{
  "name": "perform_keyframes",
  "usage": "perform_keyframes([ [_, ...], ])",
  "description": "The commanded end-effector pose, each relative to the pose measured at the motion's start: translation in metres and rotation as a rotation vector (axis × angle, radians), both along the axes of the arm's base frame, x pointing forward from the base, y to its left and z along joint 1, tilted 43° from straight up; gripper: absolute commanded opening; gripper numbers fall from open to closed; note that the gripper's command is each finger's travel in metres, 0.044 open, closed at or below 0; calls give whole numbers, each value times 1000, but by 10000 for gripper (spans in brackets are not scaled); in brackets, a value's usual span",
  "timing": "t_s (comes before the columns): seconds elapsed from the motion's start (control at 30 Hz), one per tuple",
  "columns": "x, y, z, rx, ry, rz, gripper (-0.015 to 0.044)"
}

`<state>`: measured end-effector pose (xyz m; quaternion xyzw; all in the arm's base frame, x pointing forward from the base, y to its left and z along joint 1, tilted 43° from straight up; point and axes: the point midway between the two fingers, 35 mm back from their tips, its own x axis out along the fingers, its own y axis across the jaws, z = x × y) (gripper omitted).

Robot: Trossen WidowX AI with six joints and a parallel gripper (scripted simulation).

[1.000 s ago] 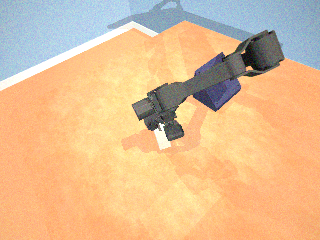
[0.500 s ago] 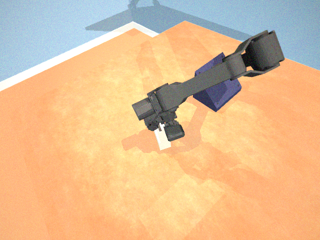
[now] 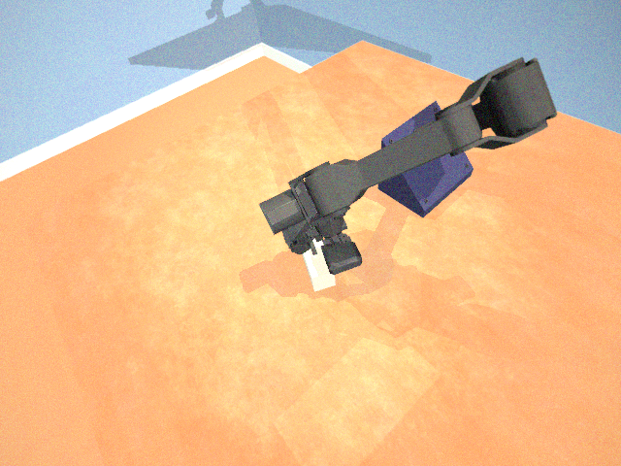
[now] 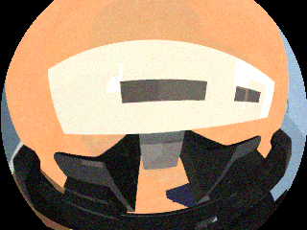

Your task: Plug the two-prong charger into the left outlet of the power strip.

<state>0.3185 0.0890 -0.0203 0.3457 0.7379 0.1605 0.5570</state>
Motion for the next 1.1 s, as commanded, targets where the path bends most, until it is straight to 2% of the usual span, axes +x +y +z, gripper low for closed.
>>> perform_keyframes([
  [0.0,8,-4,2,-6,-23,-9,0],
  [0.93,0,0,-1,0,2,0,0],
  [1.07,0,0,-1,0,2,0,105],
])
